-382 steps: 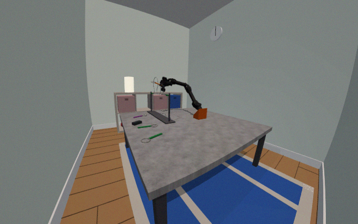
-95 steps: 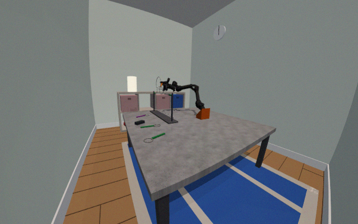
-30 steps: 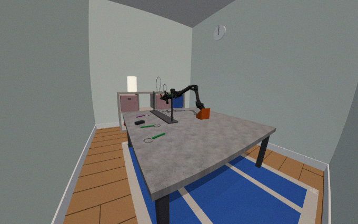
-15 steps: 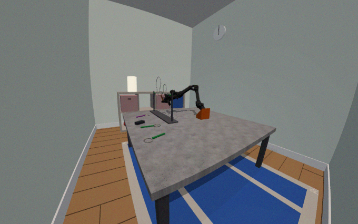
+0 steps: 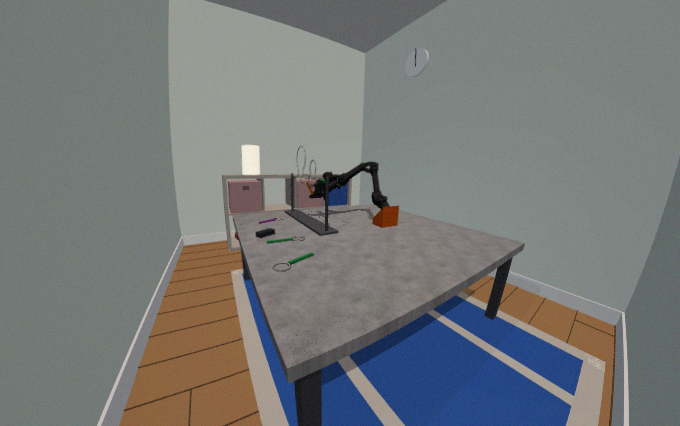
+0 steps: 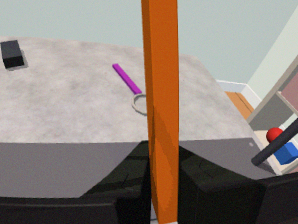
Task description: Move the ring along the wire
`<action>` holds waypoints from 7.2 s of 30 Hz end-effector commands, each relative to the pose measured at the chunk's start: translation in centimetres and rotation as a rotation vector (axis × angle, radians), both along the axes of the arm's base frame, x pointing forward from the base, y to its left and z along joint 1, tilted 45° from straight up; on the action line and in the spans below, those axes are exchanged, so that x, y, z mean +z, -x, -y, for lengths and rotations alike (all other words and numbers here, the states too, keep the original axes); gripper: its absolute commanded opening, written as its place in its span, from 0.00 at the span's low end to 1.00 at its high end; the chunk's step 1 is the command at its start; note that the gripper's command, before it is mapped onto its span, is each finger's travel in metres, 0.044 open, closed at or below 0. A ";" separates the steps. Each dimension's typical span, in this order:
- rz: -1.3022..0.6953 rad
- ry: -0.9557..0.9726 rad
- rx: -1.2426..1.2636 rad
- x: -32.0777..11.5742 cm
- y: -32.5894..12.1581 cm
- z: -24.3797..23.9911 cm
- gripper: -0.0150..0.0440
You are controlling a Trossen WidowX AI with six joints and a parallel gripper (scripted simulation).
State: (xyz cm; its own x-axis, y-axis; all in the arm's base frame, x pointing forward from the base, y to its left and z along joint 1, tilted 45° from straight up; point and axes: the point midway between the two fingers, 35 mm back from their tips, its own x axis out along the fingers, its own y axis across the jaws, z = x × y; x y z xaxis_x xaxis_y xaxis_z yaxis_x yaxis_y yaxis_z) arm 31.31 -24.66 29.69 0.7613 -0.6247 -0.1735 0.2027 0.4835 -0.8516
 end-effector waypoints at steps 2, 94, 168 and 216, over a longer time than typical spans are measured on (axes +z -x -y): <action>0.017 -0.083 0.001 -1.2 -0.2 -1.1 0.00; 0.280 -1.488 0.005 -6.9 -4.2 -22.7 0.00; 0.188 -0.997 0.010 -4.3 -4.2 -22.6 0.00; -0.028 0.161 0.017 -0.3 -3.0 -15.7 0.00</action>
State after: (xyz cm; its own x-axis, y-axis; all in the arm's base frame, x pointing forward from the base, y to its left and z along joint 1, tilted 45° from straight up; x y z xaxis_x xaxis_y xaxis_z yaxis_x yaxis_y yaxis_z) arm 34.42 -8.64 28.80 0.7726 -0.6201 -0.1363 0.1811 0.4210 -0.8888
